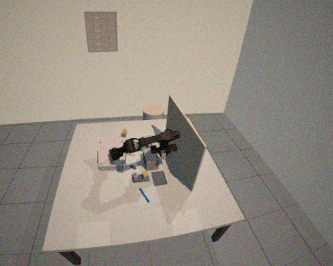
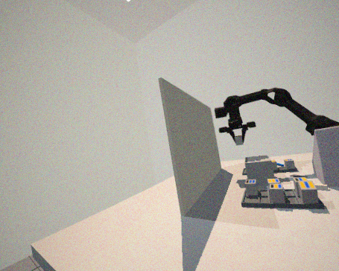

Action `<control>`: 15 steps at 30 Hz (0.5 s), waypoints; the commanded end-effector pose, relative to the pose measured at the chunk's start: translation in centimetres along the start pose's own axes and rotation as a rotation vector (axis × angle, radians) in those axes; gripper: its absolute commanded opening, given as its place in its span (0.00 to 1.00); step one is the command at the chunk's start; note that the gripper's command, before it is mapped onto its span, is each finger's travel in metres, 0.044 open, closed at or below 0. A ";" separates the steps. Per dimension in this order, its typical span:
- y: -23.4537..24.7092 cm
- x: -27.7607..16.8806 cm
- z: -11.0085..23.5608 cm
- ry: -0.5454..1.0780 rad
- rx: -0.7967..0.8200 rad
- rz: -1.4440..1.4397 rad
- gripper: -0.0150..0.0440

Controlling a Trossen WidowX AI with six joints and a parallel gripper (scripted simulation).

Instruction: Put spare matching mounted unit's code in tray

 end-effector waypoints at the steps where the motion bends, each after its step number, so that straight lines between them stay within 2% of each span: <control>1: 1.7 -2.6 0.0 0.018 0.001 -0.003 0.25; 7: 3.9 -5.5 -0.3 0.035 0.015 -0.008 0.25; 15: 3.9 -5.6 -0.5 0.035 0.015 -0.009 0.25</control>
Point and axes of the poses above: the point midway between the two fingers, 35 mm back from their tips, its own z axis back along the fingers, its own y axis across the jaws, x = y × z, the point moved 8 cm from there along z, back along the fingers, and after that the axes turned 9 degrees about z, right-handed, at the moved point
